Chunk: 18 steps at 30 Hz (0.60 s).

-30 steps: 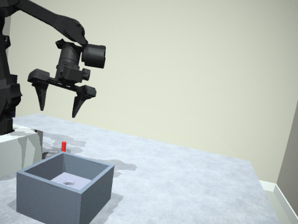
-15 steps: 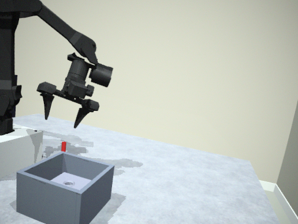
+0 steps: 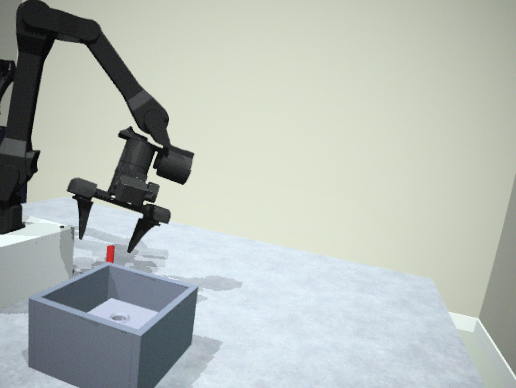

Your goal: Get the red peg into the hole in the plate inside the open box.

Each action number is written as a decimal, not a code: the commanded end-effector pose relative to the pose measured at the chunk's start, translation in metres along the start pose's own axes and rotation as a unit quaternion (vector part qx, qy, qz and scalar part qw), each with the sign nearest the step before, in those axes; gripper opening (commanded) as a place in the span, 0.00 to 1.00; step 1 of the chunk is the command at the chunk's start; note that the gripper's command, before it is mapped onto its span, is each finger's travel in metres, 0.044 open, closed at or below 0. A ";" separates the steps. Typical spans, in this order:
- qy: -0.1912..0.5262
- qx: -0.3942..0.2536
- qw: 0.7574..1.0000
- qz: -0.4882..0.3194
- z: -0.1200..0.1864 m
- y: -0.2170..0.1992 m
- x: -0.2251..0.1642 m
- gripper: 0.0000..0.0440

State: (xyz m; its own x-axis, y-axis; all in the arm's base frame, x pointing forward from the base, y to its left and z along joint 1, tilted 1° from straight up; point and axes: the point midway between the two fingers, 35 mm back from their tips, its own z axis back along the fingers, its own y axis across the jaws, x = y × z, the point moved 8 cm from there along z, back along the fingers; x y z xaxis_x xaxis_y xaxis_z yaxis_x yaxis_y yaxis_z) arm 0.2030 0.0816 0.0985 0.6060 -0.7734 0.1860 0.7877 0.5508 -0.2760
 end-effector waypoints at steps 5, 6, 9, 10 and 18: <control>-0.001 0.024 1.000 -0.010 -0.026 0.007 -0.014 0.99; -0.002 0.028 1.000 -0.011 -0.030 0.008 -0.016 0.99; -0.002 0.037 0.999 -0.013 -0.038 0.009 -0.022 0.97; -0.002 0.039 0.999 -0.013 -0.040 0.009 -0.023 0.95; 0.015 0.038 0.999 -0.022 -0.055 0.006 -0.032 0.58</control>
State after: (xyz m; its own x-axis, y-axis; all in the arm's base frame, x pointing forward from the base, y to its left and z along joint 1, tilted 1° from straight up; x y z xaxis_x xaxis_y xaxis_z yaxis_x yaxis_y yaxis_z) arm 0.1850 0.0933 0.0423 0.5763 -0.7974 0.1790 0.8154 0.5463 -0.1917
